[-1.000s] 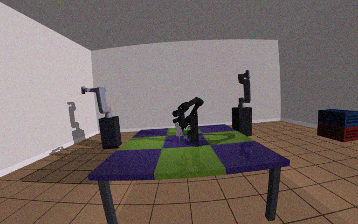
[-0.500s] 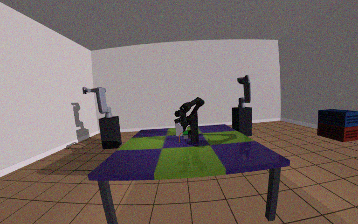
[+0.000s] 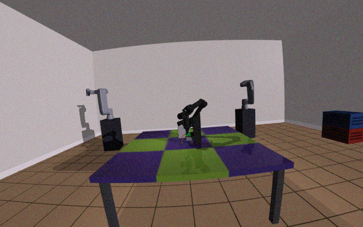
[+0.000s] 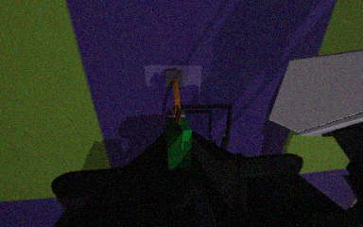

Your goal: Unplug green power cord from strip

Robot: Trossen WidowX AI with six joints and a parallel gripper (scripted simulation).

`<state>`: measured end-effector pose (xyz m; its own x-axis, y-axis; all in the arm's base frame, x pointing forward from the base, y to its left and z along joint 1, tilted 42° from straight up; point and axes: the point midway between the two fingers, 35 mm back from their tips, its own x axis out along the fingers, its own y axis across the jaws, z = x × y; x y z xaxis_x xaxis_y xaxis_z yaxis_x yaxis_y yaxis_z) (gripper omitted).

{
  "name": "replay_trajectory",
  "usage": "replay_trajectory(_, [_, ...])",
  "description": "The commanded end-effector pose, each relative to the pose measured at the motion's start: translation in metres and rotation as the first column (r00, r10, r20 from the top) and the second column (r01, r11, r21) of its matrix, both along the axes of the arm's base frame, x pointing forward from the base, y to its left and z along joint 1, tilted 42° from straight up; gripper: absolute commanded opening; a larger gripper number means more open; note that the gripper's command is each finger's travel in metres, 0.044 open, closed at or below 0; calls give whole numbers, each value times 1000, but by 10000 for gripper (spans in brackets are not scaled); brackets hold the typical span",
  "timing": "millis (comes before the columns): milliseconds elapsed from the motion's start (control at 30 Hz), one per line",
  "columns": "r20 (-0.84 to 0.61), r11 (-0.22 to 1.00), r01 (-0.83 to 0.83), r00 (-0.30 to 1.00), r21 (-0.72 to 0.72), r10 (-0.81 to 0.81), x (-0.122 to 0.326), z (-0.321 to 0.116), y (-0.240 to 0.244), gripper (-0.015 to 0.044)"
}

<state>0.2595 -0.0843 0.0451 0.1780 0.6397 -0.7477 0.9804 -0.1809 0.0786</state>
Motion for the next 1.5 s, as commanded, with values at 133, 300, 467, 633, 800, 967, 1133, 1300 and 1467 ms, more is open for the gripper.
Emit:
replay_trajectory(133, [0, 1000, 1, 1000, 0, -1, 0, 0, -1, 0])
replay_trajectory(300, [-1, 1000, 2, 1000, -1, -2, 0, -4, -6, 0])
replay_trajectory(467, [-1, 1000, 3, 1000, -2, -3, 0, -9, -12, 0])
replay_trajectory(633, [-1, 1000, 3, 1000, -2, -3, 0, -14, -19, 0])
replay_trajectory(800, [-1, 1000, 4, 1000, -3, -4, -1, -19, -26, 0])
replay_trajectory(967, [-2, 1000, 5, 1000, -3, -5, -2, -23, -32, 0])
replay_trajectory(1133, [-2, 1000, 5, 1000, -4, -5, -4, -27, -39, 0])
replay_trajectory(1300, [-2, 1000, 6, 1000, -3, -6, -5, -32, -46, 0])
replay_trajectory(1467, [-2, 1000, 6, 1000, -2, -6, -7, -35, -50, 26])
